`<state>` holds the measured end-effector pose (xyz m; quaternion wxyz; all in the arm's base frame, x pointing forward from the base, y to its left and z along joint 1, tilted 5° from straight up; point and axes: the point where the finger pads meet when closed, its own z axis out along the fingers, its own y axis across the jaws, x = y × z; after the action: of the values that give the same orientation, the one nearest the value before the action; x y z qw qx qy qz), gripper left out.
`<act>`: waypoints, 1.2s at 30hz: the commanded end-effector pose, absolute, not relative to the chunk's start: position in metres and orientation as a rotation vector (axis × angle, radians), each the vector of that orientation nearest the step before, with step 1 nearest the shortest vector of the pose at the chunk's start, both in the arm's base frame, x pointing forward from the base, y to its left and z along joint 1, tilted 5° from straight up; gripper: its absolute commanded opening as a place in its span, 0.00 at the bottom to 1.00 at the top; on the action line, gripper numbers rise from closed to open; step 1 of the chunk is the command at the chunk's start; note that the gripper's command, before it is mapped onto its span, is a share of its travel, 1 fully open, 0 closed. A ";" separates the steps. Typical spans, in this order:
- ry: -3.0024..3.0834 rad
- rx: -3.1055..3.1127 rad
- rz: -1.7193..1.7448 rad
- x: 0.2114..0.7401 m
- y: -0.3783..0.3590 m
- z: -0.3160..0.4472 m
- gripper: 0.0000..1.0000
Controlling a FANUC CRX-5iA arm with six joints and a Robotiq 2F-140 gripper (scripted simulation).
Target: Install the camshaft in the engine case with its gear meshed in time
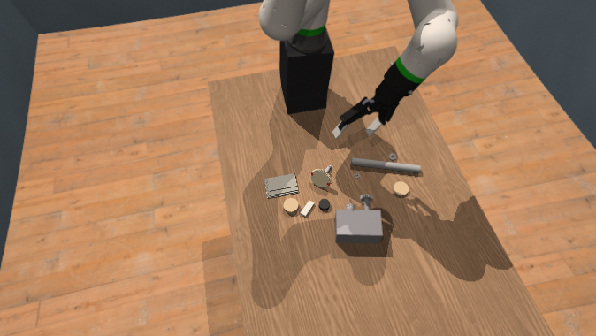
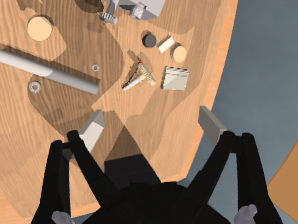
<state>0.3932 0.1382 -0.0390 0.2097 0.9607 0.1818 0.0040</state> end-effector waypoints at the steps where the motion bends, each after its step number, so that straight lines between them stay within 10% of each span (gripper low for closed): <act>1: 0.629 2.634 -0.041 0.402 0.133 -0.048 1.00; 36: 1.180 2.377 -0.252 0.429 0.101 -0.123 1.00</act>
<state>0.4276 0.1005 -0.1198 0.2354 0.8665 0.4303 -0.0929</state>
